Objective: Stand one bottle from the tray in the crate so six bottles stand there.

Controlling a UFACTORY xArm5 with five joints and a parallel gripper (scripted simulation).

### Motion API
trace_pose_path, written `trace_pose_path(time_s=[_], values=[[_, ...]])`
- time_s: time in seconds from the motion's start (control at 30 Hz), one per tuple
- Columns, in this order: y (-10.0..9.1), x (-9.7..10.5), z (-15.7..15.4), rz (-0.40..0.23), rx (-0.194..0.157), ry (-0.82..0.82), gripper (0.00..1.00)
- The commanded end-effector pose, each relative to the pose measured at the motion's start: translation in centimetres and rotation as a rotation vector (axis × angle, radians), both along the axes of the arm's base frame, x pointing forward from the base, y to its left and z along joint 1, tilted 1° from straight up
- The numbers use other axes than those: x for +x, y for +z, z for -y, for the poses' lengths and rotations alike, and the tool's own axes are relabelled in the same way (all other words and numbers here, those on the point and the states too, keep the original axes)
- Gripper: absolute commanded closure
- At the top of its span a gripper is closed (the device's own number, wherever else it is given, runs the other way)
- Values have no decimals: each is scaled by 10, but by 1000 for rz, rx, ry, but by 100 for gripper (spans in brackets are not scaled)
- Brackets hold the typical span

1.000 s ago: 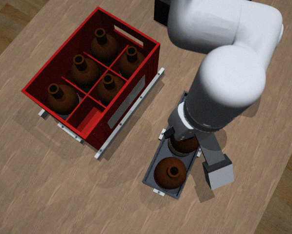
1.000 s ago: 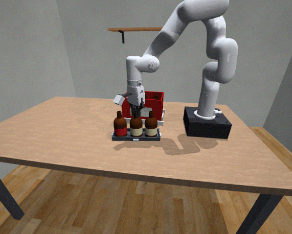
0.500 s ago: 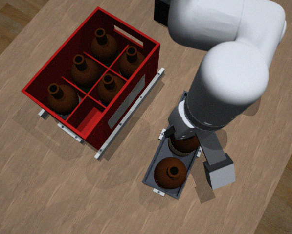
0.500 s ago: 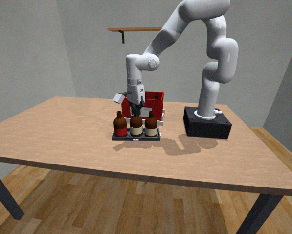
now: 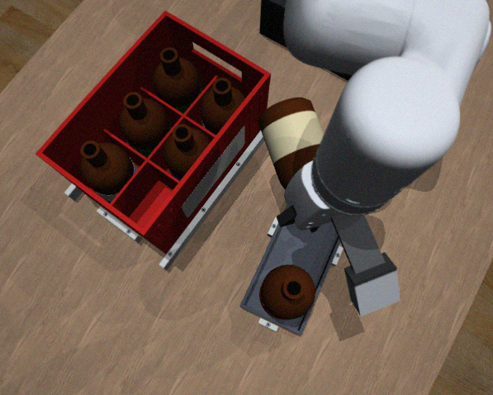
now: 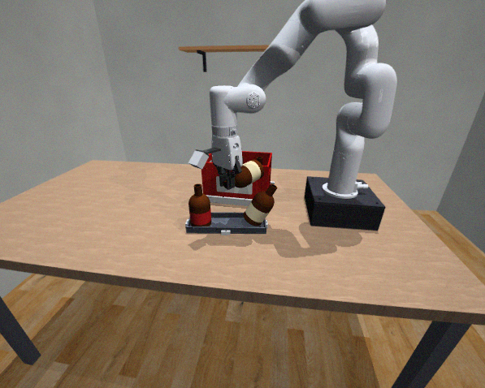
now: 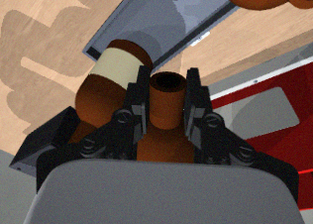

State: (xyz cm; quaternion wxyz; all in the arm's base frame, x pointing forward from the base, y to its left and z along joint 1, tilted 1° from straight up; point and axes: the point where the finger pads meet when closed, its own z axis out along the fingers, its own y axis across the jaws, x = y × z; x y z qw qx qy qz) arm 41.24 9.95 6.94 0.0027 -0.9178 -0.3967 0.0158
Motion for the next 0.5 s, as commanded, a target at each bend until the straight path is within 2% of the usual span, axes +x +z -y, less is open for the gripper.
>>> trace_pose_path(time_s=[0.0, 0.47], values=[[10, 6, -2, 18, 5, 2, 100], [20, 6, -2, 18, 5, 2, 100]])
